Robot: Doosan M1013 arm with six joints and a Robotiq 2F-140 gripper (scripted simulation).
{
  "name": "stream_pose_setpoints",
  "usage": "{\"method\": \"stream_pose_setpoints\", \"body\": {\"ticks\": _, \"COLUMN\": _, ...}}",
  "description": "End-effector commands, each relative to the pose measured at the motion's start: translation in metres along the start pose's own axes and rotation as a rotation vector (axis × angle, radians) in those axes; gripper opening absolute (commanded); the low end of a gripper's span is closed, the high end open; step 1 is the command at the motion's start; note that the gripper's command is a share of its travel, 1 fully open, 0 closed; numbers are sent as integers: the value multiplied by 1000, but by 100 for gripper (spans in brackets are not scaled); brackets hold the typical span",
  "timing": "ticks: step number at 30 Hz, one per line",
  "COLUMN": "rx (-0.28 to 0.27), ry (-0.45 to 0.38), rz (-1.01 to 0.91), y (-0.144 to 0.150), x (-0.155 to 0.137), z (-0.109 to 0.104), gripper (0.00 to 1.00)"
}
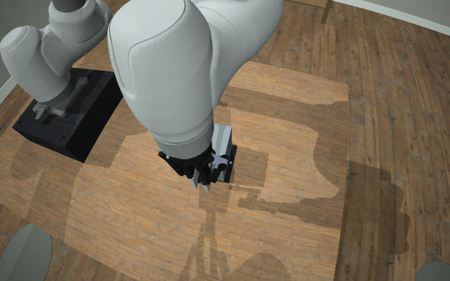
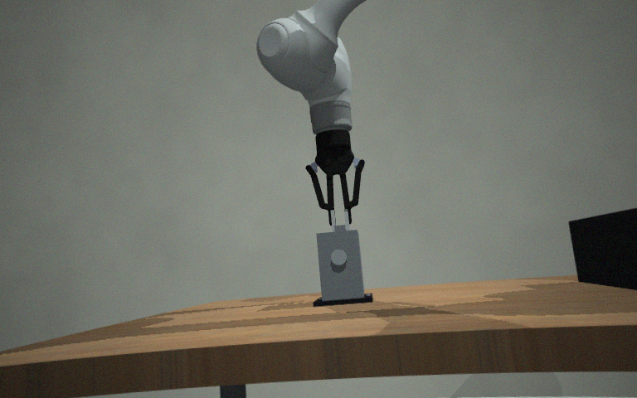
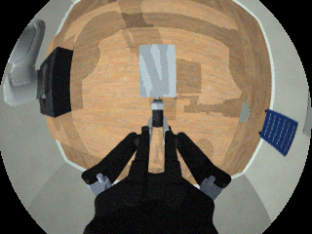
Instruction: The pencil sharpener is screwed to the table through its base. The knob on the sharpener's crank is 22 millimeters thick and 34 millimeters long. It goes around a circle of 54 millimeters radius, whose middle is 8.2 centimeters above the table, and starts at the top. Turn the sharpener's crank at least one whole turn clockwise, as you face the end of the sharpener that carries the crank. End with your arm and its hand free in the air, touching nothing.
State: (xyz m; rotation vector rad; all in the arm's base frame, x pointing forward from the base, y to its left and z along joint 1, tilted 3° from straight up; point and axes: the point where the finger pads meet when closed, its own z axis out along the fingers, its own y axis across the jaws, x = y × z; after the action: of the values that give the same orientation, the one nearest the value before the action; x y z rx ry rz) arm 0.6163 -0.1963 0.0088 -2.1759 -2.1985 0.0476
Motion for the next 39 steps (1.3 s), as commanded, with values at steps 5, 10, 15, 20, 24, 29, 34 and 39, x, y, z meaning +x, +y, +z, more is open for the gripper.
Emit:
{"method": "stream_pose_setpoints", "body": {"ticks": 5, "rx": 0, "ry": 0, "rz": 0, "y": 0, "x": 0, "z": 0, "gripper": 0}}
{"method": "stream_pose_setpoints", "body": {"ticks": 10, "rx": 0, "ry": 0, "rz": 0, "y": 0, "x": 0, "z": 0, "gripper": 0}}
{"method": "stream_pose_setpoints", "body": {"ticks": 15, "rx": 0, "ry": 0, "rz": 0, "y": 0, "x": 0, "z": 0, "gripper": 0}}
{"method": "stream_pose_setpoints", "body": {"ticks": 20, "rx": 0, "ry": 0, "rz": 0, "y": 0, "x": 0, "z": 0, "gripper": 0}}
{"method": "stream_pose_setpoints", "body": {"ticks": 24, "rx": 0, "ry": 0, "rz": 0, "y": 2, "x": 0, "z": 0, "gripper": 0}}
{"method": "stream_pose_setpoints", "body": {"ticks": 29, "rx": 0, "ry": 0, "rz": 0, "y": 7, "x": 0, "z": 0, "gripper": 0}}
{"method": "stream_pose_setpoints", "body": {"ticks": 34, "rx": 0, "ry": 0, "rz": 0, "y": 14, "x": 0, "z": 2, "gripper": 0}}
{"method": "stream_pose_setpoints", "body": {"ticks": 39, "rx": 0, "ry": 0, "rz": 0, "y": 20, "x": 0, "z": 4, "gripper": 0}}
